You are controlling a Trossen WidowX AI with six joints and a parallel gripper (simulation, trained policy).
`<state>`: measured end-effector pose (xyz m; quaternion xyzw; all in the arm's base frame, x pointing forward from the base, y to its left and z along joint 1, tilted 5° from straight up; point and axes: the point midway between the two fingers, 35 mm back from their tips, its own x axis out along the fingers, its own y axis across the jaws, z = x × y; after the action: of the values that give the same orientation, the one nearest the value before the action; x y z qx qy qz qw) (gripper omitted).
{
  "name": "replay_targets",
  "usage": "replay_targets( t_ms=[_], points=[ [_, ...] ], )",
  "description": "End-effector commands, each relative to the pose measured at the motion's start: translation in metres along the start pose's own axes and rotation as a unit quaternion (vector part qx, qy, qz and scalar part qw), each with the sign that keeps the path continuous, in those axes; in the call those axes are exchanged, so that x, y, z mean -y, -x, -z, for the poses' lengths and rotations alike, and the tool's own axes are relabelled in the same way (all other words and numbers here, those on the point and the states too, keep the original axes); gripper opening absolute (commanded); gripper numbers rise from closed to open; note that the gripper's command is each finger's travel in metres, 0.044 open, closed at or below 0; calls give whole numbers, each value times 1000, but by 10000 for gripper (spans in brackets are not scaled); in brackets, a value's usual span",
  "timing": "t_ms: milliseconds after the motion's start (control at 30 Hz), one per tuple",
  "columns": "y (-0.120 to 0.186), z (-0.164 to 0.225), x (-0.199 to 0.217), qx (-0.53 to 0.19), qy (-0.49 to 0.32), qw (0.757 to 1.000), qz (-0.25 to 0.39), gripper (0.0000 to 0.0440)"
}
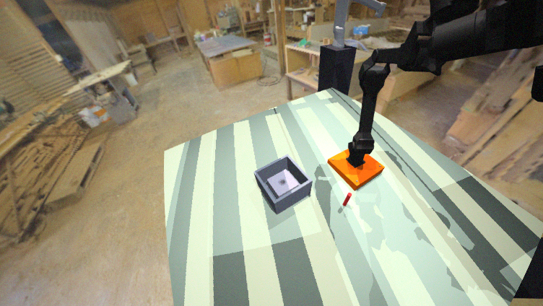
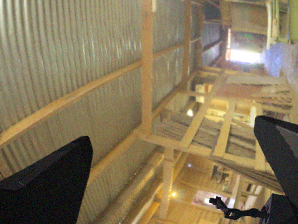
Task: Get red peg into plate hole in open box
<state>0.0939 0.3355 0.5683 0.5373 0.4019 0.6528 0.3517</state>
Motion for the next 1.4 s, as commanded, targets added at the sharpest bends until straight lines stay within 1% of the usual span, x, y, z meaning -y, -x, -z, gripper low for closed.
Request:
replay_targets(
  t_ms=[0, 133, 300, 467, 633, 800, 1000, 1167, 1367],
  points=[
    [8, -29, 38, 55, -8, 997, 48, 440],
    [20, -53, 73, 105, -18, 990, 96, 440],
    [42, -78, 116, 163, -31, 973, 159, 440],
    [71, -98, 156, 216, -44, 950, 223, 440],
    [104, -111, 194, 262, -60, 919, 289, 440],
    [141, -117, 229, 300, -77, 881, 356, 440],
    [188, -115, 264, 336, -99, 829, 436, 440],
    [228, -105, 286, 357, -122, 779, 501, 440],
    [274, -85, 305, 374, -154, 713, 573, 440]
  ],
)
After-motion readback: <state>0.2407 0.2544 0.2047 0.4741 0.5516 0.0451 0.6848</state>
